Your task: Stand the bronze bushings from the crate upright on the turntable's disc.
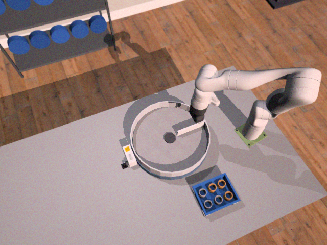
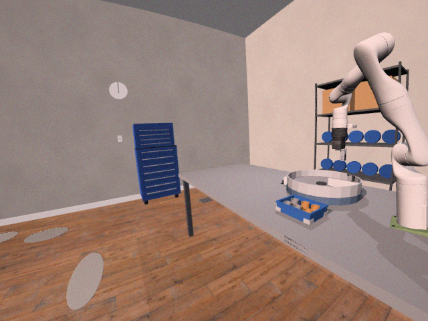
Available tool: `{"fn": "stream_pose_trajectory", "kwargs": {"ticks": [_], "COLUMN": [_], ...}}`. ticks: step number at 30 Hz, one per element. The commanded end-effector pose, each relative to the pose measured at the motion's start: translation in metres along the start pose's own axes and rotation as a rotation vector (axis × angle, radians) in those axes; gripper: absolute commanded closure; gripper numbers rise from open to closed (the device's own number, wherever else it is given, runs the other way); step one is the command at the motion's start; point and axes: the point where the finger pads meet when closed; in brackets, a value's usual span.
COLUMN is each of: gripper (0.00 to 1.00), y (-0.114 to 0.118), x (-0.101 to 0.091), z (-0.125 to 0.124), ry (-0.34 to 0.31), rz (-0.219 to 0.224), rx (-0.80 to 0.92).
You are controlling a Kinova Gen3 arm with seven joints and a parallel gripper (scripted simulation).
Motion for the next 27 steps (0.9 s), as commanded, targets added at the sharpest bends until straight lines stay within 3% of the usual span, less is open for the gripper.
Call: {"fn": "stream_pose_trajectory", "kwargs": {"ticks": [1,6,12,15,17,27], "gripper": [0.64,0.64,0.64,0.64,0.64,0.64], "y": [0.004,0.023,0.078,0.083,0.114,0.211], "x": [0.0,0.007,0.024,0.025,0.034,0.063], "z": [0.001,0.001,0.001,0.001,0.002,0.006], "ry": [-0.001,0.002,-0.002,-0.002,-0.001,-0.004], "rz": [0.008,0.011,0.01,0.01,0.01,0.008], "rx": [0.006,0.008,0.004,0.004,0.003,0.002]}}
Point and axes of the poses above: the point where the finger pads meet when closed, its own x axis out along the fingers, its own y axis across the jaws, z = x × y, and after that the axes turned 2 degrees about -x, right-handed
